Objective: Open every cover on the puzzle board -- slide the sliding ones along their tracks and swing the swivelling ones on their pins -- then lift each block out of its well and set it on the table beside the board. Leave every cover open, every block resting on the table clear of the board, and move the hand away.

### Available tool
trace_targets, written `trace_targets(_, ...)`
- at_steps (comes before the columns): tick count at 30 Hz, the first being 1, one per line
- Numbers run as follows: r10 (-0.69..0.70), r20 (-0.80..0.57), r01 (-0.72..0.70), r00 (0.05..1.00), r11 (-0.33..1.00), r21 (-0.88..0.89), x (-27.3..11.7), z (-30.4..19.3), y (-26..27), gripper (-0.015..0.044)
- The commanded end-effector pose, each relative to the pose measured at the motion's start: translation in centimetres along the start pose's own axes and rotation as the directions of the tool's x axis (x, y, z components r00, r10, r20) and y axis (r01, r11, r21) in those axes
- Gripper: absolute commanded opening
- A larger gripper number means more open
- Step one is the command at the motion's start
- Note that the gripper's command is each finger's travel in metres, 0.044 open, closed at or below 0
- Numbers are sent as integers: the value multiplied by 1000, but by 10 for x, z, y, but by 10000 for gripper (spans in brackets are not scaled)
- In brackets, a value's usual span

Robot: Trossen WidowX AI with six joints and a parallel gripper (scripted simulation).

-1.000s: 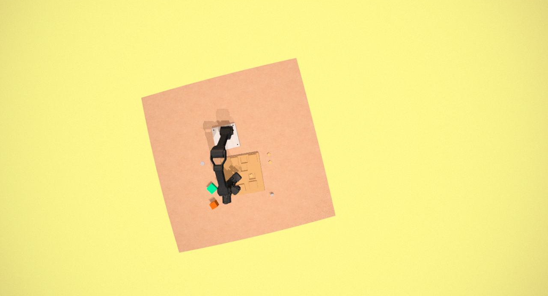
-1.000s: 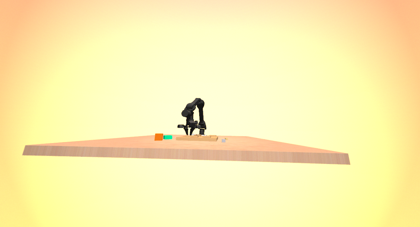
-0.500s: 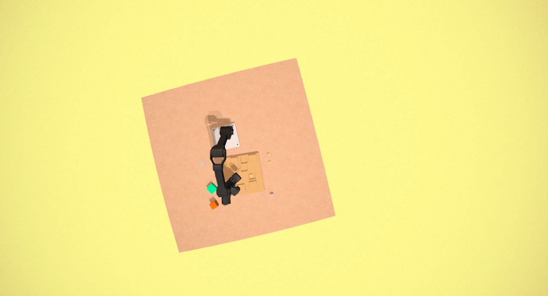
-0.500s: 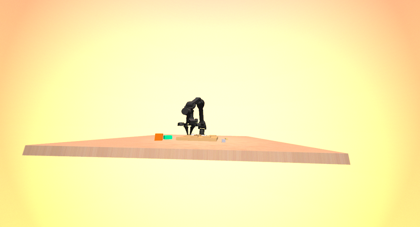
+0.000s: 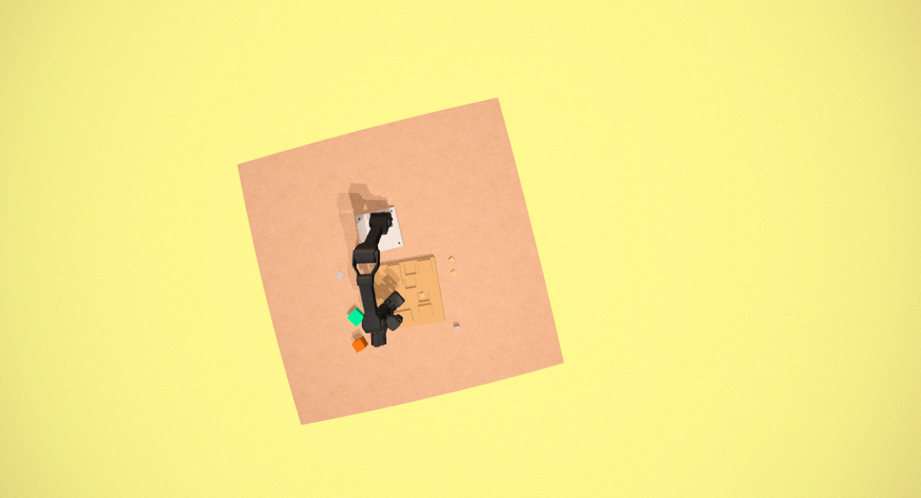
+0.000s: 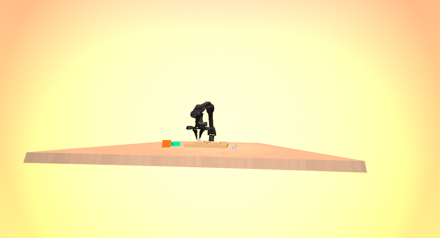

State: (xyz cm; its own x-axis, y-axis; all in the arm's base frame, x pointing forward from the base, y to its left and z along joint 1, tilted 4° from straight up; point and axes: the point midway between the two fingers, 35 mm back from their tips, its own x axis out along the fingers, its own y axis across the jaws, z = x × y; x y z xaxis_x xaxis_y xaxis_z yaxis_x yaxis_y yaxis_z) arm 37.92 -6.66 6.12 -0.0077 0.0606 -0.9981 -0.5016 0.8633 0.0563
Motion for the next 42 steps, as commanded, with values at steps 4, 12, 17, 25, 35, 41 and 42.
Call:
trace_targets(4, -13, 18, 13, 1000, 1000, -2, -10, 2, -2, 80)
trace_targets(12, -13, 18, 13, 1000, 1000, -2, -26, 3, -2, 80)
trace_targets(17, -13, 18, 13, 1000, 1000, -2, -39, 3, -2, 80)
trace_targets(25, -13, 18, 13, 1000, 1000, -2, -57, 2, -1, 80)
trace_targets(35, -15, 16, 16, 1000, 1000, -2, -58, -20, -15, 80)
trace_targets(41, -17, 14, 17, 1000, 1000, -2, -58, -41, -27, 80)
trace_targets(42, -17, 13, 17, 1000, 1000, -2, -58, -44, -28, 80)
